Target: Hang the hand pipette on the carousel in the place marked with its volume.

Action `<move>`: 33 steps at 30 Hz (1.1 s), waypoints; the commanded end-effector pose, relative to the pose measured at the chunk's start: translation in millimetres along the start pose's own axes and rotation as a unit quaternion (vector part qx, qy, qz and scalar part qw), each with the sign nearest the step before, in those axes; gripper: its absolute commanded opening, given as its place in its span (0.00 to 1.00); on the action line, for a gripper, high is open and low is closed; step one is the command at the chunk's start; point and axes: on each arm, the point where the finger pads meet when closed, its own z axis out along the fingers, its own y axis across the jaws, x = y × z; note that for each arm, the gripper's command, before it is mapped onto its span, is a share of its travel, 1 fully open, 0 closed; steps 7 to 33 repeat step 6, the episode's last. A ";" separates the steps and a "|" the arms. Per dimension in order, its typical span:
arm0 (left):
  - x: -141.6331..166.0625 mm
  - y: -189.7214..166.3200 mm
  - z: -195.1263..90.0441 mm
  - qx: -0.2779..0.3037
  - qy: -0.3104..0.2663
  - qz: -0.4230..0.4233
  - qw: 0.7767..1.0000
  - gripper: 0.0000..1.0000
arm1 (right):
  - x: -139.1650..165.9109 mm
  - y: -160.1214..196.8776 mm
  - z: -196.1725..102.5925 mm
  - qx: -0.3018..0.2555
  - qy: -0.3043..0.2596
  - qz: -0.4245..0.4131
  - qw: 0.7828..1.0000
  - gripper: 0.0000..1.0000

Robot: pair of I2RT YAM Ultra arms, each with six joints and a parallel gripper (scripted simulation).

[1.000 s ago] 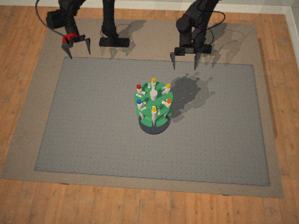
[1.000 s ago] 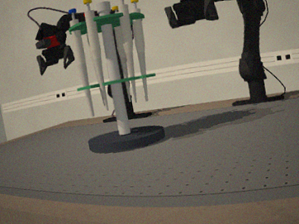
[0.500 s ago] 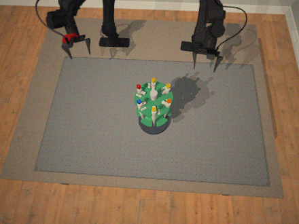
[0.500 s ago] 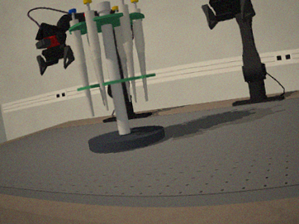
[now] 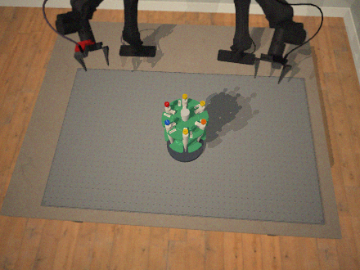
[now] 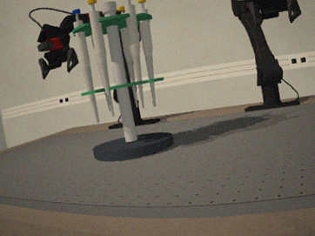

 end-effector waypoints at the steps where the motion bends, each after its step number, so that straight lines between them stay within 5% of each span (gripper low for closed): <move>1: 3.8 9.1 -10.3 0.046 0.002 0.035 0.998 1.00 | -9.1 -2.7 -5.9 0.006 -0.018 -0.013 1.000 1.00; 33: 10.2 18.9 -14.0 0.043 0.002 0.038 0.998 1.00 | -9.1 -2.7 -5.9 0.006 -0.018 -0.013 1.000 1.00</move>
